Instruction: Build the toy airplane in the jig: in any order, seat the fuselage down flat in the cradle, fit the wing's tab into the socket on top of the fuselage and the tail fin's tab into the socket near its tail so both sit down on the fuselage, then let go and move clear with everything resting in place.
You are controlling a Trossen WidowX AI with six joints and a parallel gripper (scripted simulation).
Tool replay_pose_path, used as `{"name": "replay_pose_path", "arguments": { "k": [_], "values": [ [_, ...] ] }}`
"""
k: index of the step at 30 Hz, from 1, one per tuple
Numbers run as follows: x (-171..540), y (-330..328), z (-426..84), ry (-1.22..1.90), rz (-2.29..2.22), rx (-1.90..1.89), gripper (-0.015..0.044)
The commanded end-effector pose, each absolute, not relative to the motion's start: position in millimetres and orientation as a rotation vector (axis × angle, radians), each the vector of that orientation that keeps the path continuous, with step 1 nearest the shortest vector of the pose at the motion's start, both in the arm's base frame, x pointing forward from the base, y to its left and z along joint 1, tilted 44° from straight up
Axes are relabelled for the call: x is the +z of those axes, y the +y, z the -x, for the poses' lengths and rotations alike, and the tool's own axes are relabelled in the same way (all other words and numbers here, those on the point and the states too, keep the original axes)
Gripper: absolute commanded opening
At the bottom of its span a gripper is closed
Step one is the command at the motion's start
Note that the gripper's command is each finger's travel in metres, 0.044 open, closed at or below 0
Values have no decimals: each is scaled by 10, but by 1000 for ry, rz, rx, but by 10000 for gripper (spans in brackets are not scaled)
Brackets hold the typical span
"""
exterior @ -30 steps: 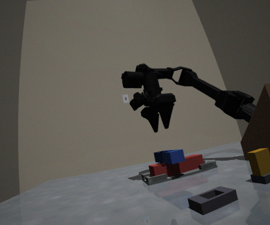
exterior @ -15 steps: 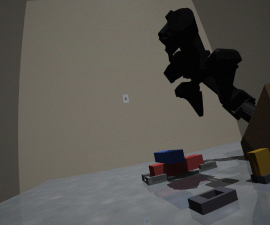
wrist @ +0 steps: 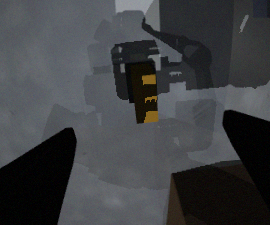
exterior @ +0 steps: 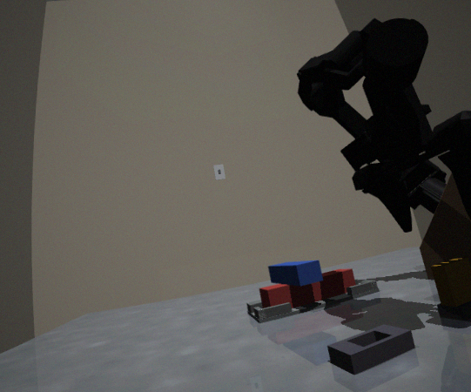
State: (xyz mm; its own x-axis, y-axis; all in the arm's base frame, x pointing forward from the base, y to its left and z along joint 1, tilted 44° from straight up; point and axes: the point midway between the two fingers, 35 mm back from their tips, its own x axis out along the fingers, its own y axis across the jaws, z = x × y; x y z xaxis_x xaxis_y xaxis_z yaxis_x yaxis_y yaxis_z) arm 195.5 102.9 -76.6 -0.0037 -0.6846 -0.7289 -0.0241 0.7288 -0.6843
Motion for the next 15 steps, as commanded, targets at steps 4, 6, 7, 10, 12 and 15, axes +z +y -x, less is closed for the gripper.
{"name": "replay_pose_path", "arguments": {
  "k": [4, 6, 7, 10, 12, 15],
  "values": [
    [-920, 870, -1934, 1499, 618, -572, 440],
    [-954, 836, -1934, 1499, 619, -572, 440],
    [-954, 836, -1934, 1499, 619, -572, 440],
    [-972, 820, -1936, 1499, 619, -572, 440],
    [-997, 798, -1938, 1499, 619, -572, 440],
    [-1034, 766, -1941, 1499, 619, -572, 440]
  ]
}}
